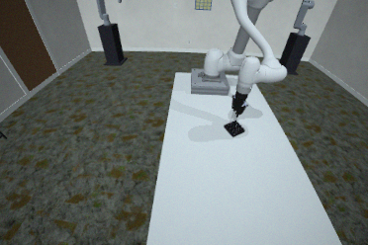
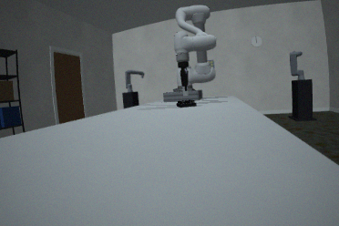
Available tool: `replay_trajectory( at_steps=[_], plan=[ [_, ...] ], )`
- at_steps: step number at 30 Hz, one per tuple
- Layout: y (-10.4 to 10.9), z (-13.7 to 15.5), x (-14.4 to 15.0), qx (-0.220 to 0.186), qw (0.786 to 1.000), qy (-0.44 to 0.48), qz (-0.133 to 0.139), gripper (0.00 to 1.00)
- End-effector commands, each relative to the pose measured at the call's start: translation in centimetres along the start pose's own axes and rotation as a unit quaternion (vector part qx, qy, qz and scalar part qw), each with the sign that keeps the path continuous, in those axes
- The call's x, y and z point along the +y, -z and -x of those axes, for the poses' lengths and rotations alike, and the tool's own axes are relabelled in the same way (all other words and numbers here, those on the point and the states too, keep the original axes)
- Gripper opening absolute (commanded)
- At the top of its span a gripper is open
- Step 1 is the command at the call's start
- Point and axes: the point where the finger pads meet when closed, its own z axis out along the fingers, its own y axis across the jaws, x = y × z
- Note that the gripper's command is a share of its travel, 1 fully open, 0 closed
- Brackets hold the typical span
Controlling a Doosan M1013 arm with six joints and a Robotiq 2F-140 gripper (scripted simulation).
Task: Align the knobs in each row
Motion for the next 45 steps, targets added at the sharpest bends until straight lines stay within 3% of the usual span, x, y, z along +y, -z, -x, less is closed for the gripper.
replay_trajectory(
  at_steps=[1,4,9,19,21,22,28,36,38,39,42,45],
  plan=[
    [0.1,0.0,0.0,0.001,0.999,-0.046,0.000,0.12],
    [0.1,0.0,0.0,0.001,0.998,-0.068,0.000,0.12],
    [0.3,0.0,0.0,0.001,0.983,-0.181,0.000,0.12],
    [0.6,0.0,0.0,0.001,0.926,-0.377,0.000,0.12],
    [0.6,0.0,0.0,0.001,0.926,-0.377,0.000,0.12],
    [0.6,0.0,0.0,0.001,0.907,-0.421,0.000,0.12],
    [0.8,0.0,0.0,0.001,0.856,-0.518,0.000,0.12],
    [1.0,0.0,0.0,0.000,0.761,-0.648,0.000,0.12],
    [1.0,0.0,0.0,0.000,0.761,-0.648,0.000,0.12],
    [1.1,0.0,0.0,0.000,0.727,-0.687,0.000,0.12],
    [1.1,0.0,0.0,0.000,0.696,-0.718,0.000,0.12],
    [1.2,0.0,0.0,0.000,0.650,-0.760,0.000,0.12]
  ],
)
